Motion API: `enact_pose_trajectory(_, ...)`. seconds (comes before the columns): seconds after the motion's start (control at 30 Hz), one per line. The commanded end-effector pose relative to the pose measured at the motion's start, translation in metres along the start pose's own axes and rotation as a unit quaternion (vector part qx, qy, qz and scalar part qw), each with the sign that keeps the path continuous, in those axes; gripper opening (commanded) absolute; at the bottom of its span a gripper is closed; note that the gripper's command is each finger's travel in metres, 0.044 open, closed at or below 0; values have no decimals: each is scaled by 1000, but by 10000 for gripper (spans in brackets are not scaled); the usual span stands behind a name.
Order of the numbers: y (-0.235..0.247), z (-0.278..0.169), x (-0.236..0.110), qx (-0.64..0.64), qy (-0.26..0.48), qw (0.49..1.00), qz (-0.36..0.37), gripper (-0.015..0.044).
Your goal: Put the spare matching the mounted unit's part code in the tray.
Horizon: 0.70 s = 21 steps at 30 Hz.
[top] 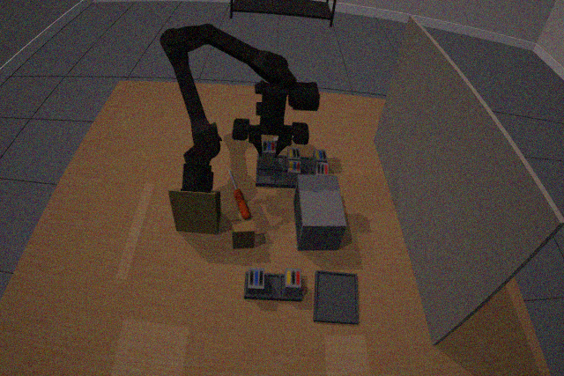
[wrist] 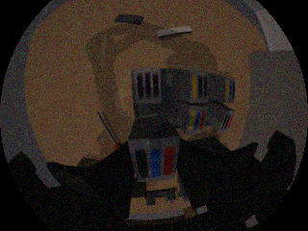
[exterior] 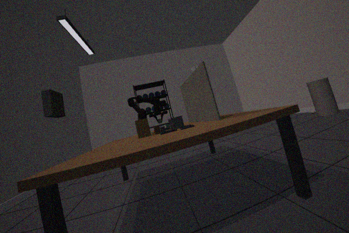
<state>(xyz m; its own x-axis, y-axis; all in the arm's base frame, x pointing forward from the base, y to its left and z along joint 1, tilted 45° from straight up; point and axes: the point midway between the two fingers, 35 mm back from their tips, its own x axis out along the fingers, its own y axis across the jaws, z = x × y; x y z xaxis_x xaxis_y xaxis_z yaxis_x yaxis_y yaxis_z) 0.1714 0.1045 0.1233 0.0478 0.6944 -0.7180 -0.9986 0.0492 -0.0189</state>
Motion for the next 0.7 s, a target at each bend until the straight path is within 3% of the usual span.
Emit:
enact_pose_trajectory(0.0,1,4,-10,-6,-4,1000,-5,0)
enact_pose_trajectory(0.23,1,1,-10,-1,-1,1000,-2,0)
enact_pose_trajectory(0.67,-6,1,-63,7,2,1000,-7,0)
